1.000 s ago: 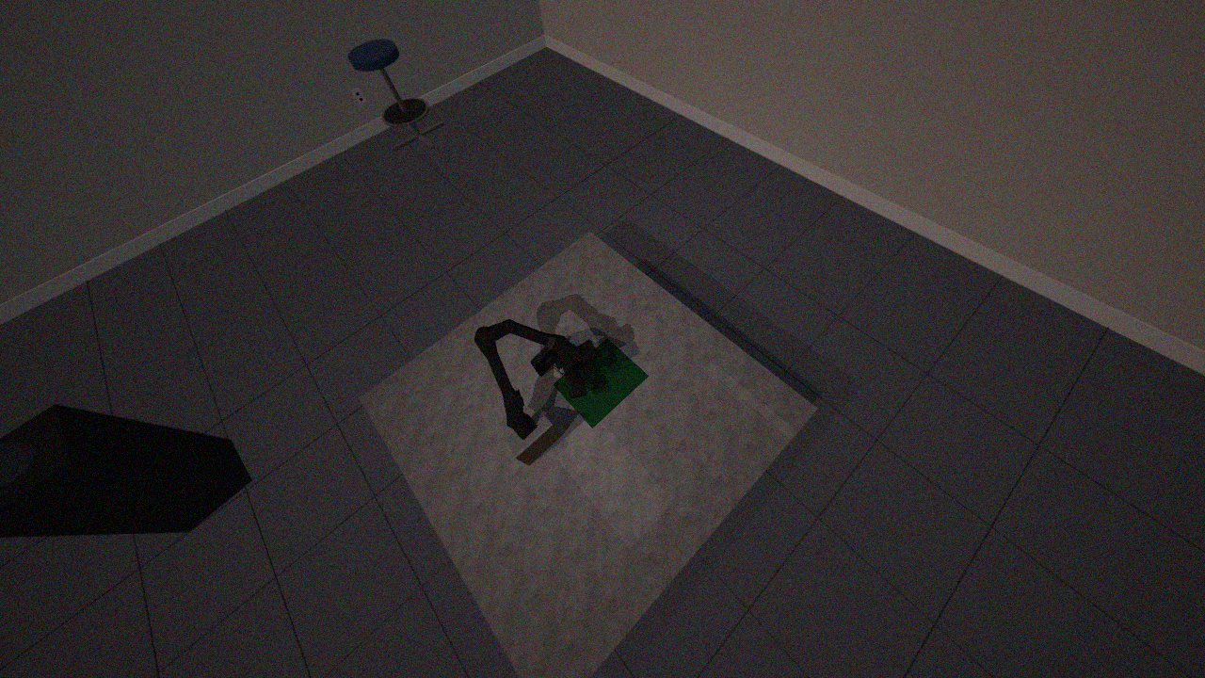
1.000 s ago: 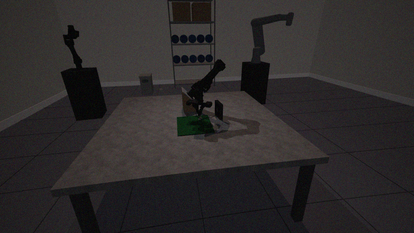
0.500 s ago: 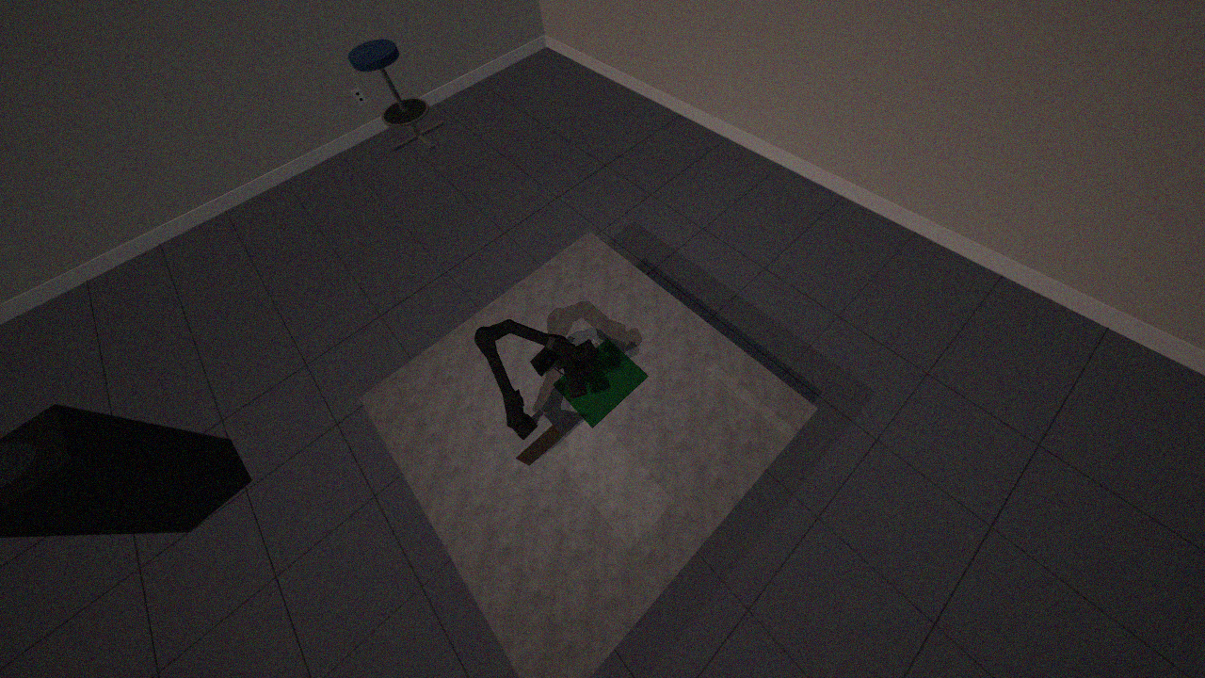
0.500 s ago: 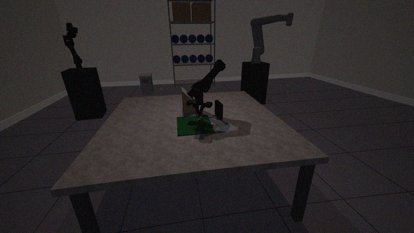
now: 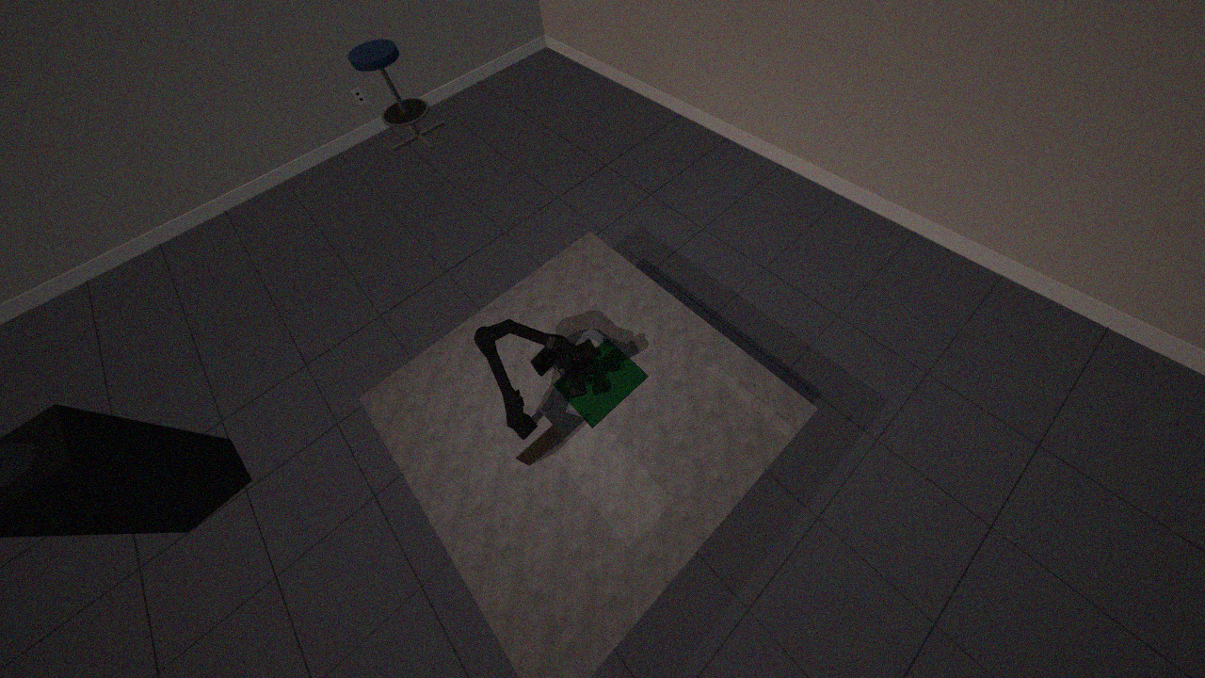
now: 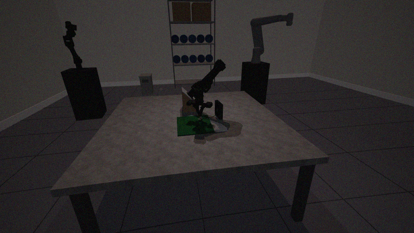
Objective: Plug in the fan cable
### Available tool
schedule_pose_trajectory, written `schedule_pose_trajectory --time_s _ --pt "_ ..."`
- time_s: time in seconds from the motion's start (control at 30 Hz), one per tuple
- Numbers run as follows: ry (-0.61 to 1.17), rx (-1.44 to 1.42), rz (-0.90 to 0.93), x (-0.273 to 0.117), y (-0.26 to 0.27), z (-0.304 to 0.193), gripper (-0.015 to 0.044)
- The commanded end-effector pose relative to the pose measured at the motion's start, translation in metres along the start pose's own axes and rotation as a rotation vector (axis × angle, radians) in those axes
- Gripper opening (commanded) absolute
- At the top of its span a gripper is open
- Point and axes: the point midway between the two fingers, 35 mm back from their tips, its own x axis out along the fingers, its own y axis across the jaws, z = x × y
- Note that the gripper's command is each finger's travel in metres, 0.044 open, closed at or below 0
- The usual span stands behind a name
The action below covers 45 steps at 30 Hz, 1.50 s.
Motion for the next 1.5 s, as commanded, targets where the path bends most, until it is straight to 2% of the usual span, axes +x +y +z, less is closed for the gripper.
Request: schedule_pose_trajectory --time_s 0.0,1.47 --pt "0.000 0.004 0.005 0.001 0.001 0.000 0.0000" --pt "0.000 0.005 0.006 0.019 0.000 0.000 0.0000"
